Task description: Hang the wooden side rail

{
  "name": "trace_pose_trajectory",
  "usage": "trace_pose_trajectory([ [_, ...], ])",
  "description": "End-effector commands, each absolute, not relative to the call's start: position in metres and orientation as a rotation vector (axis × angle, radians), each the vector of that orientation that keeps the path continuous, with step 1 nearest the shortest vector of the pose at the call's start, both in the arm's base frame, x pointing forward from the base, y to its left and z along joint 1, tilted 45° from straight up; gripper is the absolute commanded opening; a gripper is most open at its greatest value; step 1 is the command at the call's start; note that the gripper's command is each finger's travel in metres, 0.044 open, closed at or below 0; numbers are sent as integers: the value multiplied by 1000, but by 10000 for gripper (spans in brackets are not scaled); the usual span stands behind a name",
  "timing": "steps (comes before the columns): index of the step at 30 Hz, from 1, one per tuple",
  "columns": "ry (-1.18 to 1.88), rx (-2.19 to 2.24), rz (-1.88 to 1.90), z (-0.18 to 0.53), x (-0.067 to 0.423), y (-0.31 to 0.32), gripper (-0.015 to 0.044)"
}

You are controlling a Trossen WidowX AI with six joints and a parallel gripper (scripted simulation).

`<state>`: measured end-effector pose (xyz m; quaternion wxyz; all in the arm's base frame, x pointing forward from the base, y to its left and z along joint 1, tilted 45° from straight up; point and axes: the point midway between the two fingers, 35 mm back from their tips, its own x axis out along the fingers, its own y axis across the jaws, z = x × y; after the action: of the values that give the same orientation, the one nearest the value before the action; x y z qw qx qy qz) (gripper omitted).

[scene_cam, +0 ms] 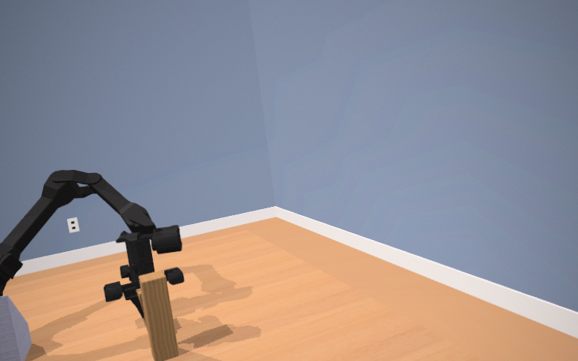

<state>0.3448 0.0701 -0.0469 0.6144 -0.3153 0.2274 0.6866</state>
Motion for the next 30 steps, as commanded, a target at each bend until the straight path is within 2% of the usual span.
trace_pose_trajectory([
  [1,525,-722,1572,-45,347,67,0],
  [30,525,-722,1572,-41,347,64,0],
])
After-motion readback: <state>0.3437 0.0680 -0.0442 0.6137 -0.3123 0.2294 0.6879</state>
